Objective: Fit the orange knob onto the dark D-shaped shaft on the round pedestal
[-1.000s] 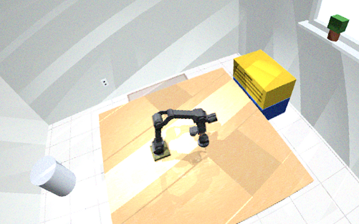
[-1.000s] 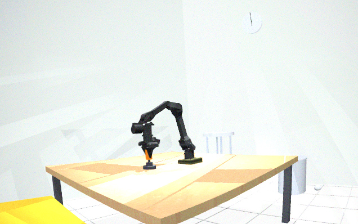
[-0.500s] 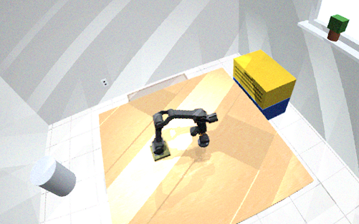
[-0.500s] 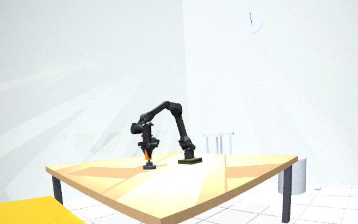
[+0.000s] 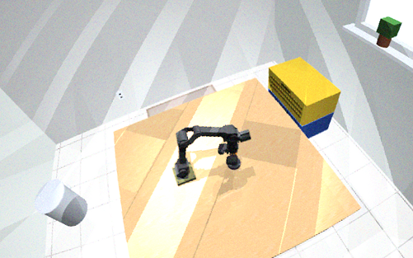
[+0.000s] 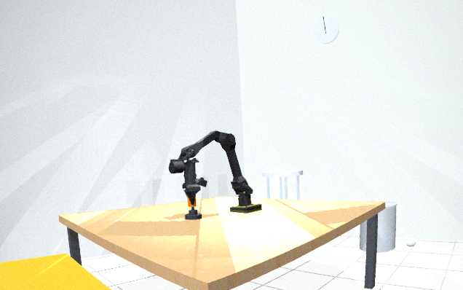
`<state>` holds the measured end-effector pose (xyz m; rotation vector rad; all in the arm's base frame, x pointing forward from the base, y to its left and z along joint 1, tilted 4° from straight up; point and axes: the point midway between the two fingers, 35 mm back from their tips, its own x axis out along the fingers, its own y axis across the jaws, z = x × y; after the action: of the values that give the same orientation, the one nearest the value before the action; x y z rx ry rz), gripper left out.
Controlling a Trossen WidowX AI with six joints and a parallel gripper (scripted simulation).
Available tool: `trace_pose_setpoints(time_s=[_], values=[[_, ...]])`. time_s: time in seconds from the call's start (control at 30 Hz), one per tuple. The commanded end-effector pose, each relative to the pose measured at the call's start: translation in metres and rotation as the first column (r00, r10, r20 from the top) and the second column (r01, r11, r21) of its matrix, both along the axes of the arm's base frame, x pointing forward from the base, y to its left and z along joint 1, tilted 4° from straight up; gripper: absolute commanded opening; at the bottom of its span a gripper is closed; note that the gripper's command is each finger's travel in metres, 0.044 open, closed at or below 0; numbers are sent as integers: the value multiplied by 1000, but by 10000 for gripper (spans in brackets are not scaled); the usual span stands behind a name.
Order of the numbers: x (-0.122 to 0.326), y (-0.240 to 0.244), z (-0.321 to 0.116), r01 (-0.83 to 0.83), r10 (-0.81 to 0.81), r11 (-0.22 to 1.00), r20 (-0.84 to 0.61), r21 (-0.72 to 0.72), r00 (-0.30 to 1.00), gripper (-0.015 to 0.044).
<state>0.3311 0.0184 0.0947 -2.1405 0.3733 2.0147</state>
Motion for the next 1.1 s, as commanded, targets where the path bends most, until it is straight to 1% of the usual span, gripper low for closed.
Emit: trace_pose_setpoints(time_s=[0.0, 0.1, 0.23, 0.37, 0.5, 0.6, 0.7, 0.87, 1.07], values=[[-1, 0, 4, 314, -315, 949, 25, 25, 949, 0], [-2, 0, 4, 504, -505, 863, 31, 41, 862, 0], [-4, 0, 4, 721, -723, 690, 33, 64, 690, 0], [-5, -1, 4, 881, -886, 464, 28, 87, 464, 0], [-6, -2, 4, 973, -979, 203, 18, 108, 202, 0], [-5, -2, 4, 993, -1000, -5, 6, 121, -5, 0], [-5, -2, 4, 970, -978, -206, -7, 132, -207, 0], [-4, -3, 4, 899, -909, -415, -24, 140, -416, 0], [-3, -2, 4, 756, -768, -638, -46, 144, -639, 0]])
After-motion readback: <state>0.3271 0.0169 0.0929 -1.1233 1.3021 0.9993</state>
